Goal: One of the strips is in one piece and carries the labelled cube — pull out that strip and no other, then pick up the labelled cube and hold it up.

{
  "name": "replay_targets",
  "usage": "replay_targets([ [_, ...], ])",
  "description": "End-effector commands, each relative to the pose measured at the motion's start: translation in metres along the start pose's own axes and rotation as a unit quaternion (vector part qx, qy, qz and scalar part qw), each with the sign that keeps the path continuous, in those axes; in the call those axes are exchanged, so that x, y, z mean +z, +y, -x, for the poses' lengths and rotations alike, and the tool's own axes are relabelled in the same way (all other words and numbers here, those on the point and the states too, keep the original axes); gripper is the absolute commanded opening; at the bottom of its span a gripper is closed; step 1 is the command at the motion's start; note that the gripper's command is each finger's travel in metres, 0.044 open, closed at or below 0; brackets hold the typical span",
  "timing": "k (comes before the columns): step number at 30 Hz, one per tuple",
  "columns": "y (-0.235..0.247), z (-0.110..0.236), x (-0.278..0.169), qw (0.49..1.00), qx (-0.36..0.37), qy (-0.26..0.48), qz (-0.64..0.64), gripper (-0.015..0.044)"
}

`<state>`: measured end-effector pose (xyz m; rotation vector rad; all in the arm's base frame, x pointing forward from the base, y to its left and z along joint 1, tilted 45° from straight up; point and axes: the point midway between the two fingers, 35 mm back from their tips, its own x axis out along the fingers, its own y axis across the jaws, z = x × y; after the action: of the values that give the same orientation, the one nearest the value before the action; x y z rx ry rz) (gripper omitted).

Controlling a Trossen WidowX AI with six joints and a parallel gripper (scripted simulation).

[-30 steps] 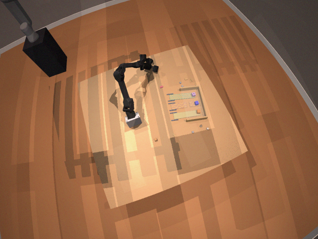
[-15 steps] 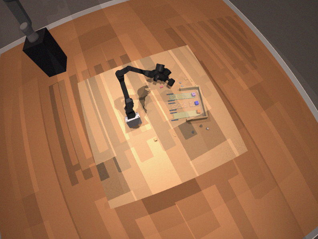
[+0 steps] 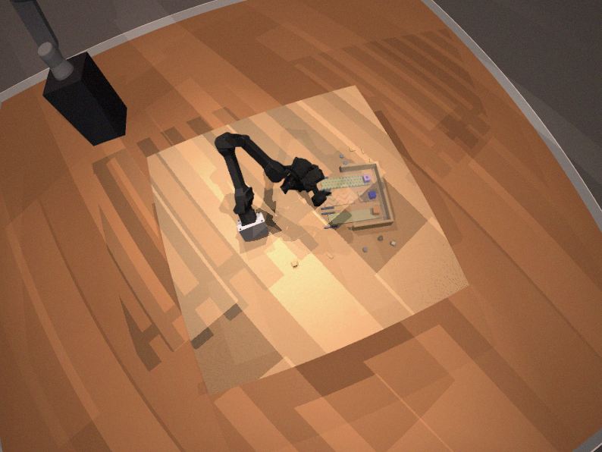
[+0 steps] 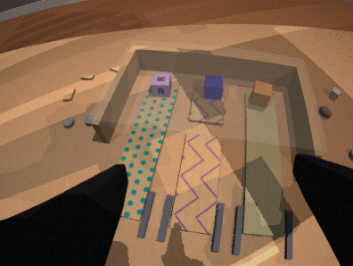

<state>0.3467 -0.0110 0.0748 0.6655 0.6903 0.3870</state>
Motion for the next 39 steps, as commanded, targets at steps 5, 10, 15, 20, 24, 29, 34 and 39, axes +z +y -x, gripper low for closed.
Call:
replay_targets([
  [5, -0.016, 0.018, -0.009, 1.000, 0.004, -0.016, -0.020, 0.0400],
  [10, -0.015, 0.013, -0.008, 1.000, 0.005, -0.004, -0.024, 0.0348],
  [15, -0.004, -0.023, 0.001, 0.995, 0.009, 0.086, -0.055, 0.0216],
  [20, 0.014, -0.058, 0.002, 0.980, 0.007, 0.182, -0.079, 0.0085],
  [24, 0.034, -0.082, -0.004, 0.961, 0.000, 0.260, -0.094, 0.0000],
  [29, 0.064, -0.106, -0.018, 0.928, -0.012, 0.358, -0.101, 0.0000],
  [34, 0.093, -0.118, -0.035, 0.891, -0.029, 0.440, -0.109, 0.0000],
  [39, 0.095, -0.118, -0.036, 0.889, -0.030, 0.443, -0.110, 0.0000],
])
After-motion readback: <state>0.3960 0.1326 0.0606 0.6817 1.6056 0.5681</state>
